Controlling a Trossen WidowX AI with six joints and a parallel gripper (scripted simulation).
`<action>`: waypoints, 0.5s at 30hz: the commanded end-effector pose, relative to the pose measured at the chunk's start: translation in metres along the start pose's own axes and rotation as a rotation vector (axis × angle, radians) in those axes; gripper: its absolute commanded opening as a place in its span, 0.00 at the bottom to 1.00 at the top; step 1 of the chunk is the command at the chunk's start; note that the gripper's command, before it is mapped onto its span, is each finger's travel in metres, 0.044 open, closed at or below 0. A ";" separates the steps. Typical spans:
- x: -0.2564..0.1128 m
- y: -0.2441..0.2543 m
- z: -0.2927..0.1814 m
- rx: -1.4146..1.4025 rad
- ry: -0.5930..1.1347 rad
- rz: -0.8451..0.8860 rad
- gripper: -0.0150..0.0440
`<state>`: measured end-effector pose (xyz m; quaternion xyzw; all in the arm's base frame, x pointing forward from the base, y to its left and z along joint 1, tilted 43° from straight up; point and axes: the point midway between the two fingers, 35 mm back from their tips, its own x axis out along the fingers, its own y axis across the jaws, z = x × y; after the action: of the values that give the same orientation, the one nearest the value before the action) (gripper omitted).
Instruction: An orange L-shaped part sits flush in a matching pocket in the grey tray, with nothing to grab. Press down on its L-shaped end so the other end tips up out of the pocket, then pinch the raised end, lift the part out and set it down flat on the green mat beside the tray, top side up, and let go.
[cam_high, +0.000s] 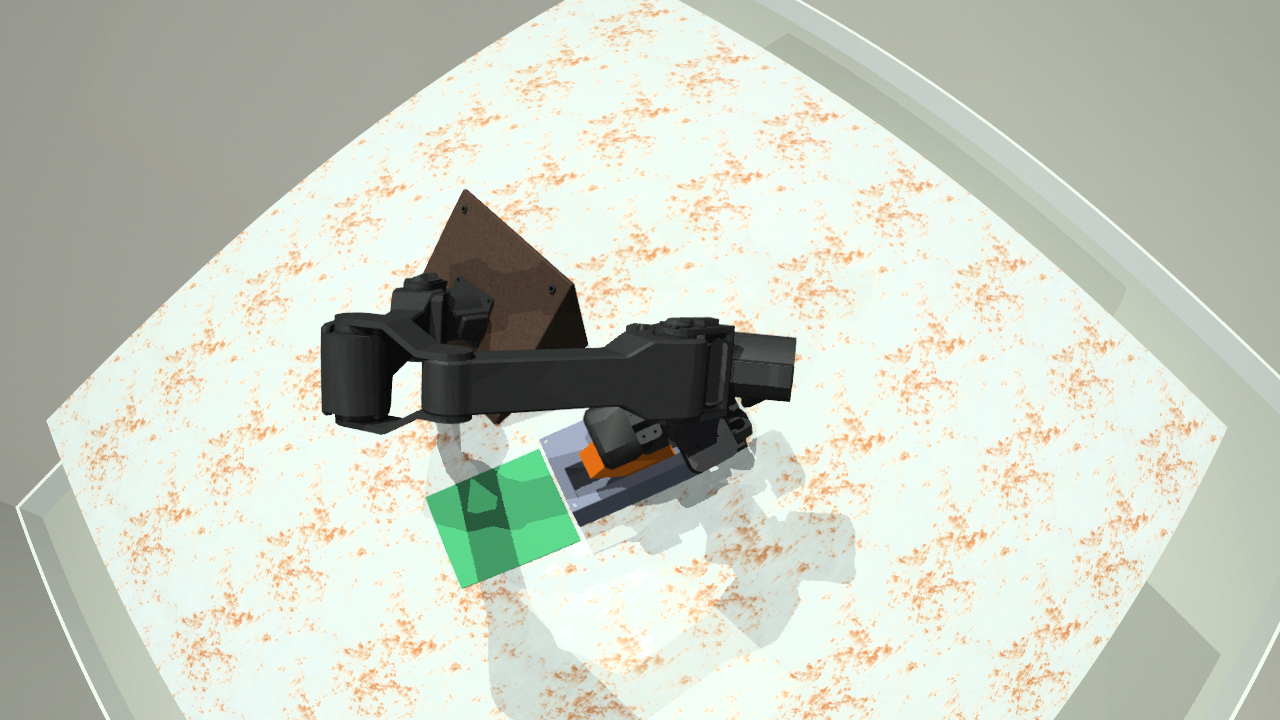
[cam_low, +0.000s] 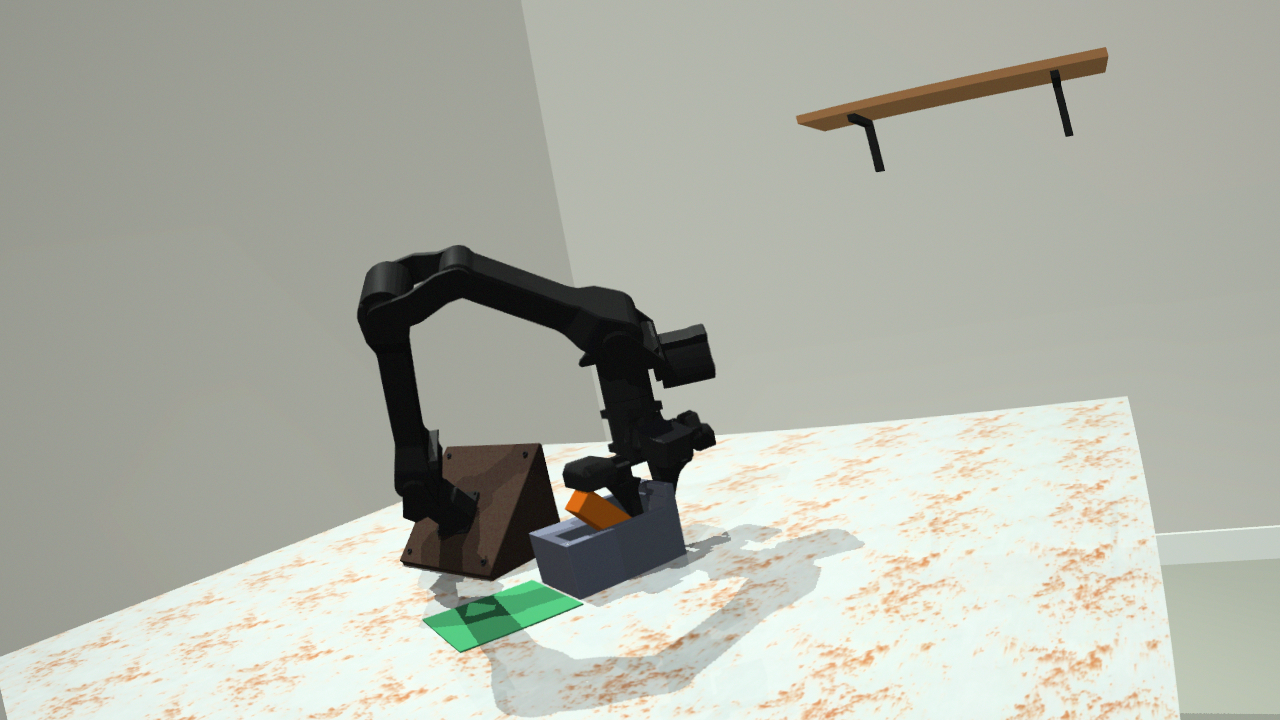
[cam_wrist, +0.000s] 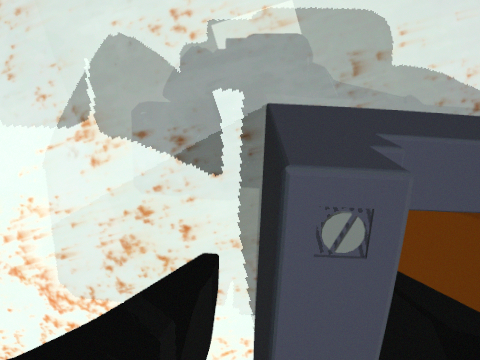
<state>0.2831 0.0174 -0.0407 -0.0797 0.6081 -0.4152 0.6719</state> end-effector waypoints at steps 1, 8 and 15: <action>-0.001 0.001 0.000 0.000 0.000 -0.001 0.56; -0.012 0.010 0.000 -0.004 0.000 -0.007 0.56; -0.062 0.008 0.002 -0.006 0.002 -0.004 0.56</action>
<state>0.2886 0.0413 -0.0237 -0.0882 0.6125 -0.4182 0.6649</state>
